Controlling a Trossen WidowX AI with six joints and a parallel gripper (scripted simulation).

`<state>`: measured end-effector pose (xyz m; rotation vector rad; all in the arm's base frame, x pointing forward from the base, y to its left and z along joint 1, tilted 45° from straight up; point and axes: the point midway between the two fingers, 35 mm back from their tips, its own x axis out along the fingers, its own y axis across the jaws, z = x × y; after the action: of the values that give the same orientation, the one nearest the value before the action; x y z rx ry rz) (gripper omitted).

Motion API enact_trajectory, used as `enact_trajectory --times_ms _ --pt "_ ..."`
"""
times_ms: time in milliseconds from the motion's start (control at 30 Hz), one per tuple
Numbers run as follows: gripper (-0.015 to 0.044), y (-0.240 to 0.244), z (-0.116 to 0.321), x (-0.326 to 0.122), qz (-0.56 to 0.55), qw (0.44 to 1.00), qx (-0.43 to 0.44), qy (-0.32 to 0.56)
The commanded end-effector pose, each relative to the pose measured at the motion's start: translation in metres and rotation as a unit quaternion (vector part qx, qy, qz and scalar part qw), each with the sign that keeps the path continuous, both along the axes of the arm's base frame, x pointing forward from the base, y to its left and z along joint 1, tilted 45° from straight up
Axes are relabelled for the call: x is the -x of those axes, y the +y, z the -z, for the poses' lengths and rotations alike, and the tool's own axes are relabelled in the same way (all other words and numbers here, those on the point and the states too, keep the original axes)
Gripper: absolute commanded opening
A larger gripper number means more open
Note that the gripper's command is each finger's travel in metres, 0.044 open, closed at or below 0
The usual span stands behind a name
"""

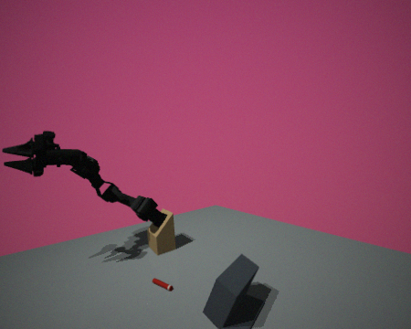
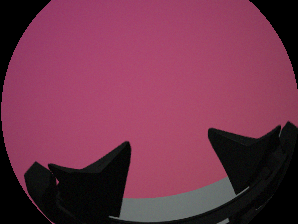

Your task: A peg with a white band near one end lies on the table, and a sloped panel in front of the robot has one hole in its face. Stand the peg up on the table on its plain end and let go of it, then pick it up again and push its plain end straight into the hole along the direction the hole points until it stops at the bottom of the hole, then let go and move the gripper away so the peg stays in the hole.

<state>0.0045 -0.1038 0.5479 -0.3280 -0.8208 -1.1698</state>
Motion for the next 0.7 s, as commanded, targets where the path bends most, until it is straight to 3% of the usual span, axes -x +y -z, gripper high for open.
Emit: enact_trajectory --times_ms 0,467,667 --pt "0.0426 0.000 0.000 -0.002 -0.001 1.000 0.000 0.003" --pt "0.0440 0.010 0.025 -0.145 -0.056 0.978 0.000 0.203" --pt "0.0440 0.011 0.040 -0.177 -0.069 0.965 -0.006 0.251"
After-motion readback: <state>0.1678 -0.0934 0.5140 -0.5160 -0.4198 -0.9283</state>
